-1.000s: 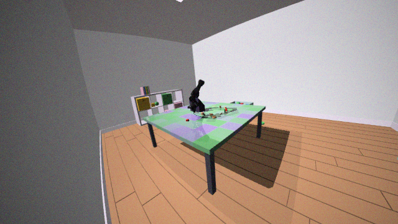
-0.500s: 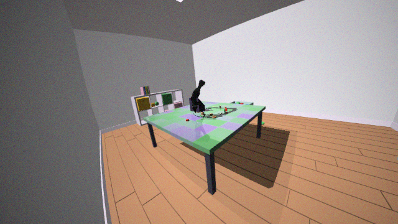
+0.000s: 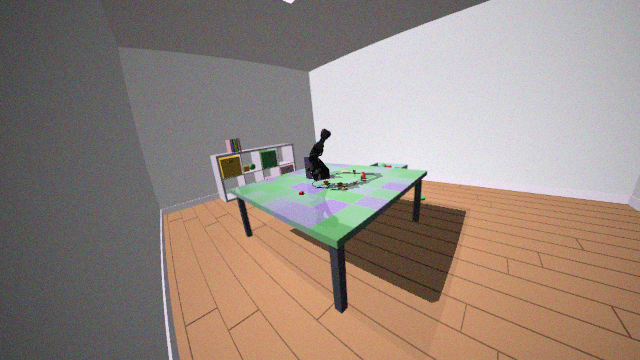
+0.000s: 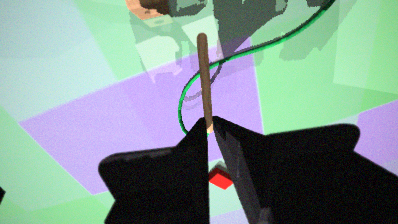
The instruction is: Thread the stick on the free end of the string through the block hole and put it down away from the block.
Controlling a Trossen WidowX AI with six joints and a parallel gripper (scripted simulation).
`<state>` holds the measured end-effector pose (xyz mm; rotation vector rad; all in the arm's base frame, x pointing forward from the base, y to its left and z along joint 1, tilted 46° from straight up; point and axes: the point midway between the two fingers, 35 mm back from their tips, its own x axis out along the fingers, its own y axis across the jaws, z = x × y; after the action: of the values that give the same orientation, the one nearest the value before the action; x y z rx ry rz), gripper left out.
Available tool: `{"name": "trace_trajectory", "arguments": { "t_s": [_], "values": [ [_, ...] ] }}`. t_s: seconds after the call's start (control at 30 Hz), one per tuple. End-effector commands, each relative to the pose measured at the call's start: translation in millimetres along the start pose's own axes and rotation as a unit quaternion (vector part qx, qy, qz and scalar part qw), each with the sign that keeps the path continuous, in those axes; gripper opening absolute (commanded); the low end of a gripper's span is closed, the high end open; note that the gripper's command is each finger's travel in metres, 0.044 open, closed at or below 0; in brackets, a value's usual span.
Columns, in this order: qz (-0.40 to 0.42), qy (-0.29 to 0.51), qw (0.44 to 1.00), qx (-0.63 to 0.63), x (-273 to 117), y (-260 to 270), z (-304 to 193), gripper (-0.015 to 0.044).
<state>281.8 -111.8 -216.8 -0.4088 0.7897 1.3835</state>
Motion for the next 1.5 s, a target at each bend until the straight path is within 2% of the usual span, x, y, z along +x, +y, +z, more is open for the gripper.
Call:
{"name": "trace_trajectory", "arguments": {
  "t_s": [0.0, 1.47],
  "values": [
    [-0.001, -0.002, 0.999, -0.044, -0.1, -2.5, 2.1, 0.0000],
    [-0.002, 0.001, 0.999, -0.043, -1.8, -8.8, -48.3, 0.0000]
  ]
}}
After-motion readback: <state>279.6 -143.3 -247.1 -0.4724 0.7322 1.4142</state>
